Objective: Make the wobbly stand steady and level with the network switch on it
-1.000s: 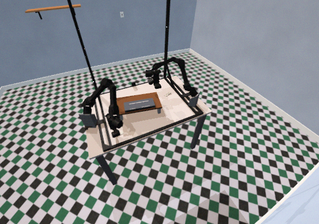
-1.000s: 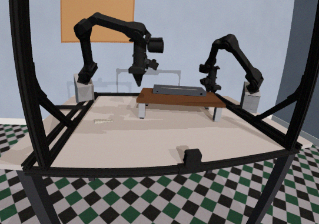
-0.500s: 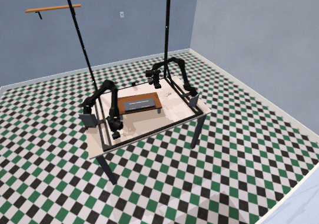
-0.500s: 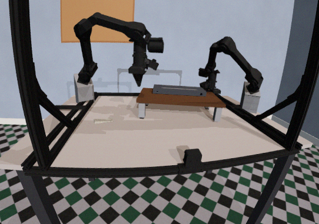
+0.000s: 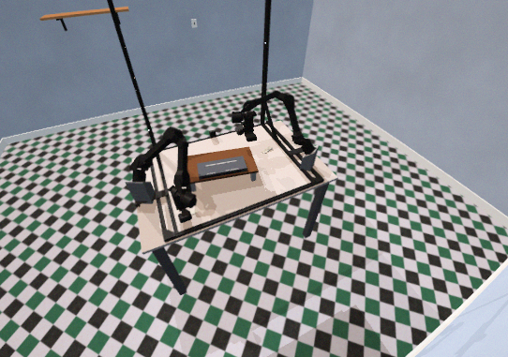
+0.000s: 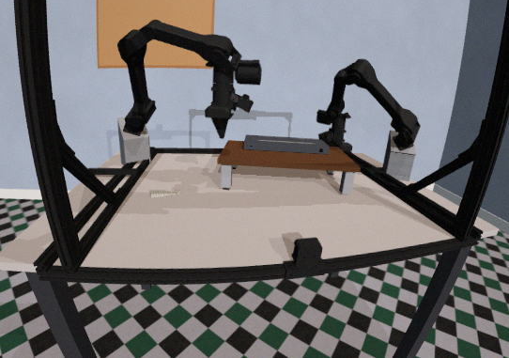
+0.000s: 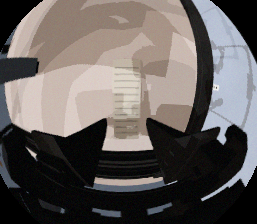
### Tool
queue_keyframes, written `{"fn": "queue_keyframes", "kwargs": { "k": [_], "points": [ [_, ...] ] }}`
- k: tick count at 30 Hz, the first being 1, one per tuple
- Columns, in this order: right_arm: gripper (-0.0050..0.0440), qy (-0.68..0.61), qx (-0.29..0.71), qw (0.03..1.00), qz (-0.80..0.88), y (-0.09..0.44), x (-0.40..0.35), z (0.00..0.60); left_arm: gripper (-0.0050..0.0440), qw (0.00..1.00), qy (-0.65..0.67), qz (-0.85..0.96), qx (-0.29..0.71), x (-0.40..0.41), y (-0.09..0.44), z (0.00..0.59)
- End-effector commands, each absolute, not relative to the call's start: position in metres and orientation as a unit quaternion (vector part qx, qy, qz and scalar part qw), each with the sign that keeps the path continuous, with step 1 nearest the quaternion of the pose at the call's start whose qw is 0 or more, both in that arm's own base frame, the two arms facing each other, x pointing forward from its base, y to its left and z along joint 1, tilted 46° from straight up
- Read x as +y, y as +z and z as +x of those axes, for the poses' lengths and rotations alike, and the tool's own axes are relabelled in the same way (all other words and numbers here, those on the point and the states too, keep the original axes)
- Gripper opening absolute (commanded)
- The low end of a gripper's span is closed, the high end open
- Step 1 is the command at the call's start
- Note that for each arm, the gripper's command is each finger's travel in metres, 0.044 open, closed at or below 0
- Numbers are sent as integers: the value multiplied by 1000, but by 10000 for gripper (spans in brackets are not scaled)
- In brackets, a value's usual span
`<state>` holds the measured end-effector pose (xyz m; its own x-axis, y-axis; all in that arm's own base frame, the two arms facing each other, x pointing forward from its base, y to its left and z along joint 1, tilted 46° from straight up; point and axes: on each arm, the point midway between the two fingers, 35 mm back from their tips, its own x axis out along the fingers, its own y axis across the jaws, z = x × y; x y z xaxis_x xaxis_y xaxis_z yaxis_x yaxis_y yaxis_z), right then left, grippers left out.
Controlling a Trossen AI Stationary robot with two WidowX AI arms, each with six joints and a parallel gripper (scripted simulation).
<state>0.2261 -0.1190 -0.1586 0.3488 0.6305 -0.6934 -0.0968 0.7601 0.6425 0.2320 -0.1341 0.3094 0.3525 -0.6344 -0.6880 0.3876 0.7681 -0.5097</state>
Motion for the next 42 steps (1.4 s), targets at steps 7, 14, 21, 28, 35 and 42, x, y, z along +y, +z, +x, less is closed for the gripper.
{"fn": "queue_keyframes", "kwargs": {
  "k": [7, 14, 21, 28, 35, 42],
  "points": [
    [0, 233, 521, 780, 256, -159, -119, 226, 0, 812, -315, -130, 474, -134, 309, 232],
    [0, 233, 521, 780, 256, -159, -119, 226, 0, 812, -315, -130, 474, -134, 309, 232],
    [0, 234, 520, 780, 258, -158, -119, 226, 0, 812, -315, -130, 474, -134, 309, 232],
    [0, 234, 520, 780, 258, -158, -119, 226, 0, 812, -315, -130, 474, -134, 309, 232],
    [0, 234, 522, 779, 258, -117, -157, 204, 0, 812, -315, -130, 474, -134, 309, 232],
    [0, 234, 522, 779, 258, -117, -157, 204, 0, 812, -315, -130, 474, -134, 309, 232]
  ]
}}
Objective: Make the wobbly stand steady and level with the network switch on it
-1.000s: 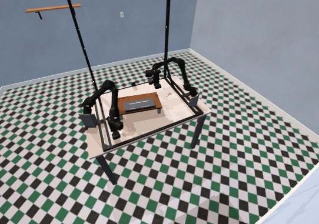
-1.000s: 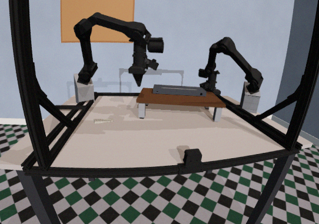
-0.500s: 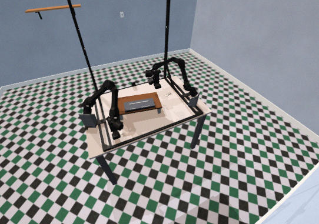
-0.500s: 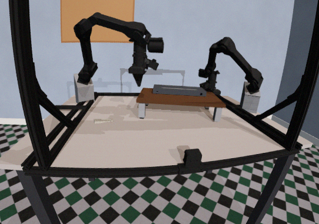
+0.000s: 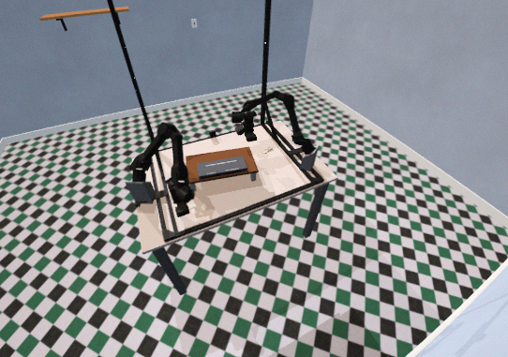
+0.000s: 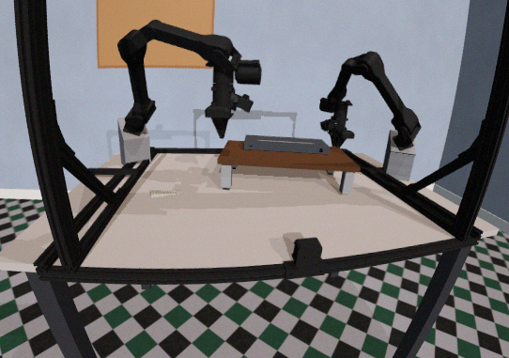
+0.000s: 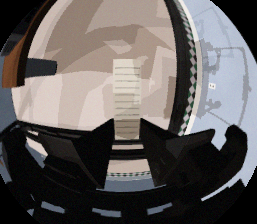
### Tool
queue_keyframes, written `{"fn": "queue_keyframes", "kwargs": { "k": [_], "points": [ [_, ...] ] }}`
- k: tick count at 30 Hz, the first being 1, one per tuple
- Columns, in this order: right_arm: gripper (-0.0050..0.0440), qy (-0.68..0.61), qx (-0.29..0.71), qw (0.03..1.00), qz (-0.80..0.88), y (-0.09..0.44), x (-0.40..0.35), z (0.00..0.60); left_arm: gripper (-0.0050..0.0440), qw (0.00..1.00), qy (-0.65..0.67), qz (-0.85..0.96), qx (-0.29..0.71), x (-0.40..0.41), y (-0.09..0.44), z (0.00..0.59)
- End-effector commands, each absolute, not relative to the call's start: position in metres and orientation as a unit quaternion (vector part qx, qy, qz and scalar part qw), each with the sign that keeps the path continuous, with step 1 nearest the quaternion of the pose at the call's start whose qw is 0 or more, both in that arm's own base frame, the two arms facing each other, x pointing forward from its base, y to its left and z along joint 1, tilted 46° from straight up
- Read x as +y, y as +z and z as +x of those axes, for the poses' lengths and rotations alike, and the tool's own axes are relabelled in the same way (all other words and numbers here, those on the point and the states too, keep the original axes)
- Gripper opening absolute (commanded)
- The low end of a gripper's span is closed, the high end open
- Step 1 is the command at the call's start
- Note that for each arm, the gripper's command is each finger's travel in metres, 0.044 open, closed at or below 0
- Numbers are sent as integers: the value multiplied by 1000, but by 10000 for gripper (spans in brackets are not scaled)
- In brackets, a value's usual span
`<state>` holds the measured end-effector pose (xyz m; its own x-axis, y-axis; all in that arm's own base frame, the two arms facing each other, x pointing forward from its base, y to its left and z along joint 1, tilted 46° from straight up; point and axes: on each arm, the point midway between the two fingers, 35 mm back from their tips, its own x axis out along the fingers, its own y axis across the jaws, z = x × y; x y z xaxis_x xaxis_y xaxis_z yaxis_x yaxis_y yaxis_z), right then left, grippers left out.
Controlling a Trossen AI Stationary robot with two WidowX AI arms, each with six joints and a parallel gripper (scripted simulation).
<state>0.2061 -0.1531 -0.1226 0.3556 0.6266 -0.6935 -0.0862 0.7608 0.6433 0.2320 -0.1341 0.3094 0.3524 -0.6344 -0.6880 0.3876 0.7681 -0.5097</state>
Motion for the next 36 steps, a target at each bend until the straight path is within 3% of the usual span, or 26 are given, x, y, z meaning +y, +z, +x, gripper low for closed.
{"fn": "queue_keyframes", "kwargs": {
  "k": [1, 9, 10, 15, 26, 27, 32, 36],
  "points": [
    [0, 234, 522, 779, 258, -117, -157, 204, 0, 812, -315, -130, 474, -134, 309, 232],
    [0, 234, 522, 779, 258, -117, -157, 204, 0, 812, -315, -130, 474, -134, 309, 232],
    [0, 159, 549, 734, 366, -117, -157, 204, 0, 812, -315, -130, 474, -134, 309, 232],
    [0, 72, 567, 669, 475, -117, -157, 204, 0, 812, -315, -130, 474, -134, 309, 232],
    [0, 68, 568, 667, 478, -117, -157, 204, 0, 812, -315, -130, 474, -134, 309, 232],
    [0, -8, 571, 595, 565, -117, -157, 204, 0, 812, -315, -130, 474, -134, 309, 232],
    [0, -97, 564, 502, 649, -117, -157, 204, 0, 812, -315, -130, 474, -134, 309, 232],
    [0, -99, 563, 500, 651, -117, -157, 204, 0, 812, -315, -130, 474, -134, 309, 232]
  ]
}}
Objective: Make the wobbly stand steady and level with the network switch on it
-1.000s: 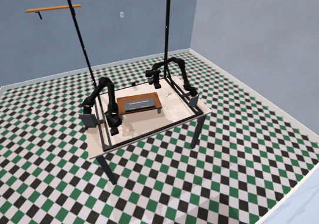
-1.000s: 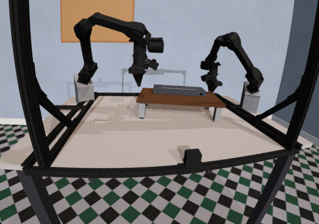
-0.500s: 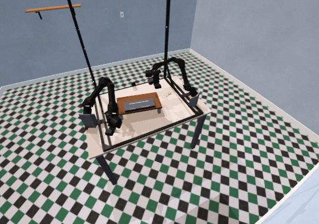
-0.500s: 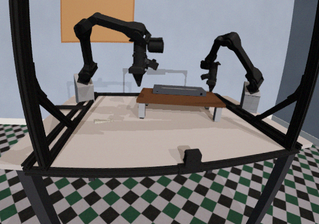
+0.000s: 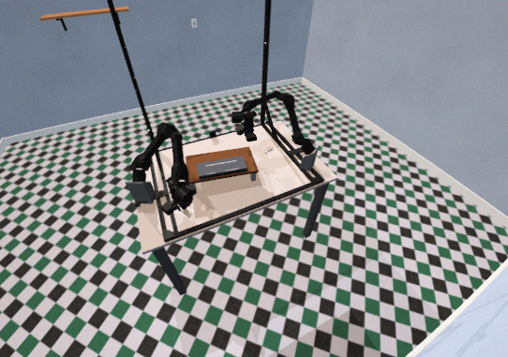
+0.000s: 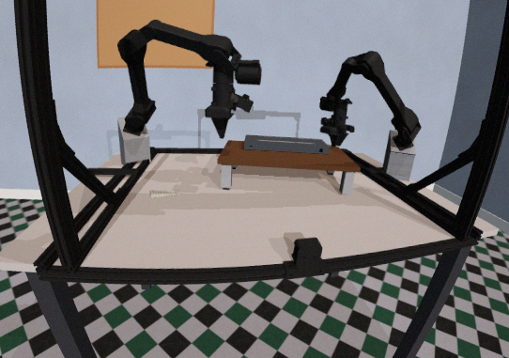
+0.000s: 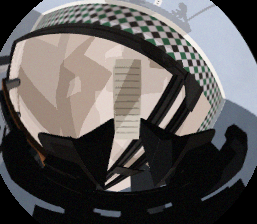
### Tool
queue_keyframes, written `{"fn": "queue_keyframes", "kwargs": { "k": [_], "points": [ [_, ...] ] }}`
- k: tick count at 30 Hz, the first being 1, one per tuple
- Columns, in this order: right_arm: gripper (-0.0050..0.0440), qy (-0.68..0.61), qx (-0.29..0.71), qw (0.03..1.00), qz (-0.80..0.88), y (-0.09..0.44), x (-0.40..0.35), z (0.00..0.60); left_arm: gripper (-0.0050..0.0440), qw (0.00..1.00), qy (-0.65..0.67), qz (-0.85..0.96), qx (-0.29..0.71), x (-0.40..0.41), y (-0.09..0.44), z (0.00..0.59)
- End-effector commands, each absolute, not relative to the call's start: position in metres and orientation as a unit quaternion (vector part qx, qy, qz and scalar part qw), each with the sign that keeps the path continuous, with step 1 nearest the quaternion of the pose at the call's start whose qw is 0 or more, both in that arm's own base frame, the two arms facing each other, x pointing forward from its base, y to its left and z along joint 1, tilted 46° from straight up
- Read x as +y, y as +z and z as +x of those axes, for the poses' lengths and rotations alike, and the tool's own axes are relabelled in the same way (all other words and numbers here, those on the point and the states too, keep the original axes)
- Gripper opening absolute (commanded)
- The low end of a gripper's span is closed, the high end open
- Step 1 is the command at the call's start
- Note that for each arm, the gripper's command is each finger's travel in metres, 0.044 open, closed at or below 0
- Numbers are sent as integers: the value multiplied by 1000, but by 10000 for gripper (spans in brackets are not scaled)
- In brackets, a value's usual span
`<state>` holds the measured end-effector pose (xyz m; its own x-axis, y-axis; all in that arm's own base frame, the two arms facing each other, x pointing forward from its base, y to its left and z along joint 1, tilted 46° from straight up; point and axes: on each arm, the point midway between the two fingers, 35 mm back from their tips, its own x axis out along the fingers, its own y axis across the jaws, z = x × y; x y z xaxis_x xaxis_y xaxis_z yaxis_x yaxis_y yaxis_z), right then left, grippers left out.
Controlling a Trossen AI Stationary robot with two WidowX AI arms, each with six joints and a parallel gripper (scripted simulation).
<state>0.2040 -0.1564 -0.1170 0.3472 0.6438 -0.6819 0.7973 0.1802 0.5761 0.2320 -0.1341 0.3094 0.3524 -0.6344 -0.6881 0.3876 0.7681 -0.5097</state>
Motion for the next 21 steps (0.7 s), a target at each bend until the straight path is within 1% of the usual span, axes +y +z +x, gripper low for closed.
{"fn": "queue_keyframes", "kwargs": {
  "k": [1, 7, 8, 13, 21],
  "points": [
    [0, -99, 563, 500, 651, -117, -157, 204, 0, 812, -315, -130, 474, -134, 309, 232],
    [0, -99, 563, 500, 651, -117, -157, 204, 0, 812, -315, -130, 474, -134, 309, 232],
    [0, -173, 545, 407, 713, -117, -157, 204, 0, 812, -315, -130, 474, -134, 309, 232],
    [0, -258, 510, 290, 767, -117, -157, 204, 0, 812, -315, -130, 474, -134, 309, 232],
    [0, -258, 510, 290, 767, -117, -157, 204, 0, 812, -315, -130, 474, -134, 309, 232]
  ]
}}
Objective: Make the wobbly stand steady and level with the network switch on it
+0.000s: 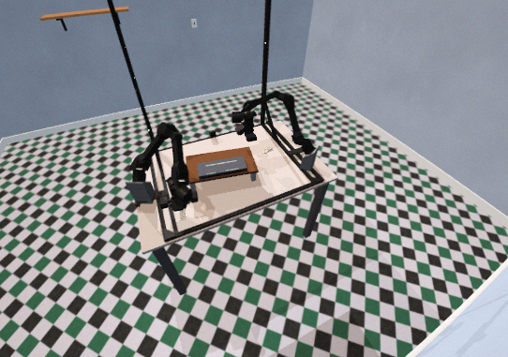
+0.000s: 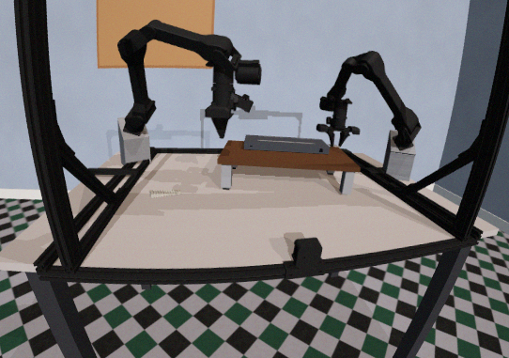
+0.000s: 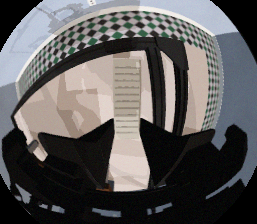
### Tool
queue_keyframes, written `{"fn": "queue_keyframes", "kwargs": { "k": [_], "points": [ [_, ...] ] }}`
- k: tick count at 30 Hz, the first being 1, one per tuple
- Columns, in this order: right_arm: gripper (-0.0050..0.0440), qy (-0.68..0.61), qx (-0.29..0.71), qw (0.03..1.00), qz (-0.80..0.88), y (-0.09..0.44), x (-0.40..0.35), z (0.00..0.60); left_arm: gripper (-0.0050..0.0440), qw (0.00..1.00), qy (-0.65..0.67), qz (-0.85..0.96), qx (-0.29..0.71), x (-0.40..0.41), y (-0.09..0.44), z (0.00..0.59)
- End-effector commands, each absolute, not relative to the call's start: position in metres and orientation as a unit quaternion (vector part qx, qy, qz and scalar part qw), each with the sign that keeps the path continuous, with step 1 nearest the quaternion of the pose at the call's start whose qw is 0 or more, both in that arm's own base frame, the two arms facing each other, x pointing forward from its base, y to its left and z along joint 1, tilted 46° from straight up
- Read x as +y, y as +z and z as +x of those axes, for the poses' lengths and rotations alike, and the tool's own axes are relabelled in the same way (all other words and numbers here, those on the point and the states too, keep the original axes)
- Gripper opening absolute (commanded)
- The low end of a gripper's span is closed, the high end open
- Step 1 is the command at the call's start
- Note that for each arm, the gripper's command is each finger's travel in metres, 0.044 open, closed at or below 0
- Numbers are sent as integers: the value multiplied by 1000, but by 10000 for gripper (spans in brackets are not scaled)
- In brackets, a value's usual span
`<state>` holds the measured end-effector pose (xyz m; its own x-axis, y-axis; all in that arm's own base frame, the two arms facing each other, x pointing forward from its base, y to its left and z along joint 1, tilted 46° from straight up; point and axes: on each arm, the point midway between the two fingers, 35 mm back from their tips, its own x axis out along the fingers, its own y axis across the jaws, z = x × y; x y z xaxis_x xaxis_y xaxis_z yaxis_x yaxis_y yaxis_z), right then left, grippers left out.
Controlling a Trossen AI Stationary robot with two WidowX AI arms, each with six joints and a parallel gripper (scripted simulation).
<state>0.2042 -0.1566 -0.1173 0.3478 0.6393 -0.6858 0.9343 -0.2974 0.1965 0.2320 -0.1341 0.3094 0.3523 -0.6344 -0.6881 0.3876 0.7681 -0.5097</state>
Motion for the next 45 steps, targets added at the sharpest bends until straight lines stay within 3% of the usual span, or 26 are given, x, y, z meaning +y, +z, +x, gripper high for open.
{"fn": "queue_keyframes", "kwargs": {
  "k": [1, 3, 14, 21, 31, 38, 45],
  "points": [
    [0, -258, 510, 290, 767, -117, -157, 204, 0, 812, -315, -130, 474, -134, 309, 232],
    [0, -258, 510, 290, 767, -117, -157, 204, 0, 812, -315, -130, 474, -134, 309, 232],
    [0, -277, 419, 564, 655, -69, -281, 265, 0, 812, -315, -130, 474, -134, 309, 232],
    [0, -277, 415, 568, 655, -64, -282, 266, 0, 812, -315, -130, 474, -134, 309, 232],
    [0, -299, 306, 737, 523, 28, -369, 307, 0, 812, -315, -130, 474, -134, 309, 232],
    [0, -298, 301, 740, 522, 34, -369, 307, 0, 812, -315, -130, 474, -134, 309, 232],
    [0, -313, 219, 821, 424, 114, -411, 324, 0, 812, -315, -130, 474, -134, 309, 232]
  ]
}}
